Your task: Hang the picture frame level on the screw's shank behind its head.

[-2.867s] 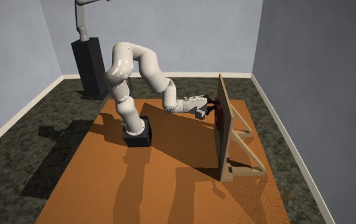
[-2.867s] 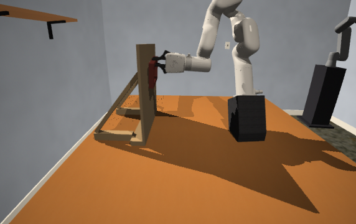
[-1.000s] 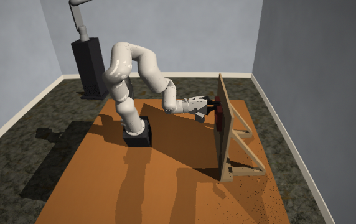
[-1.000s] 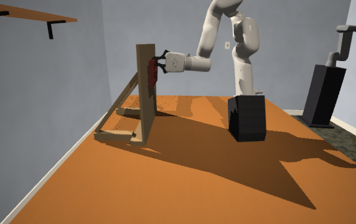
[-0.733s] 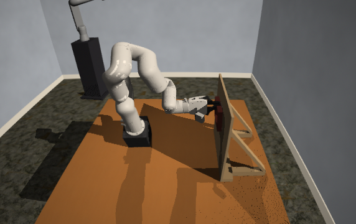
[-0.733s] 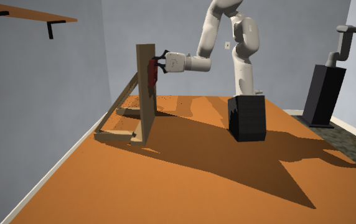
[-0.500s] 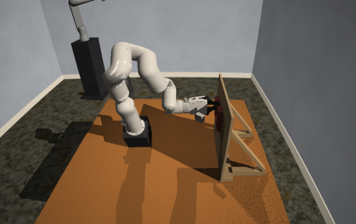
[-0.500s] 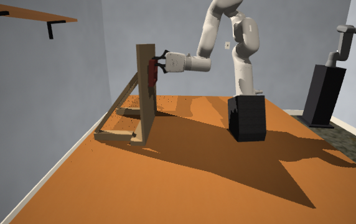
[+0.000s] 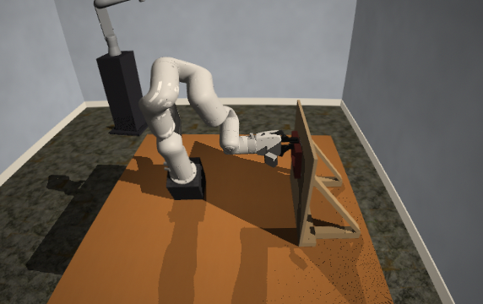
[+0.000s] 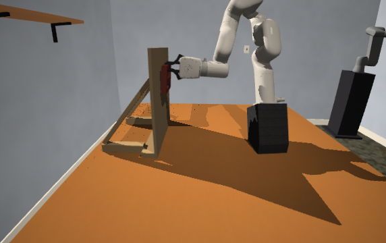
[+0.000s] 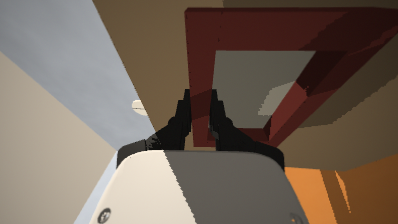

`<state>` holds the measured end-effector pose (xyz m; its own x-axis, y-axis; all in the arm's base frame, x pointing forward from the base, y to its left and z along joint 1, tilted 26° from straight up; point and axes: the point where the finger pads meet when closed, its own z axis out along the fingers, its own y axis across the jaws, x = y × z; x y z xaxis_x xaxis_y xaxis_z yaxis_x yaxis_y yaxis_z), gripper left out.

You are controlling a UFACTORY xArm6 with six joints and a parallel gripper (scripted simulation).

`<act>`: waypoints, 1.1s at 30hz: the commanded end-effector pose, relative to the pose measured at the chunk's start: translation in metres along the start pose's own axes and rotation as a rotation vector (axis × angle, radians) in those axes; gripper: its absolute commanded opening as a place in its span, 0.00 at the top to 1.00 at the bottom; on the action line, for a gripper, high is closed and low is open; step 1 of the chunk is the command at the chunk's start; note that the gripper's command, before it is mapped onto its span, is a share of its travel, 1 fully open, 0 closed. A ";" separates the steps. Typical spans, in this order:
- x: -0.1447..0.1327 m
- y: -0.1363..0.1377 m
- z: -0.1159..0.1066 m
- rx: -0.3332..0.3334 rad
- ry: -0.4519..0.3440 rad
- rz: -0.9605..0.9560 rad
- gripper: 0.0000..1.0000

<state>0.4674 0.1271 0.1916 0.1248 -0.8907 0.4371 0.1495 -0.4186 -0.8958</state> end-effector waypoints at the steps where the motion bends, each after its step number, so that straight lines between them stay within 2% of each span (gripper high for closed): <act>1: 0.000 -0.001 0.001 0.003 0.000 0.001 1.00; 31: 0.000 0.002 0.001 0.003 0.000 0.000 1.00; 32: 0.000 0.002 0.001 0.003 0.000 0.000 0.50; 33: 0.000 0.002 0.001 0.003 0.000 0.000 0.50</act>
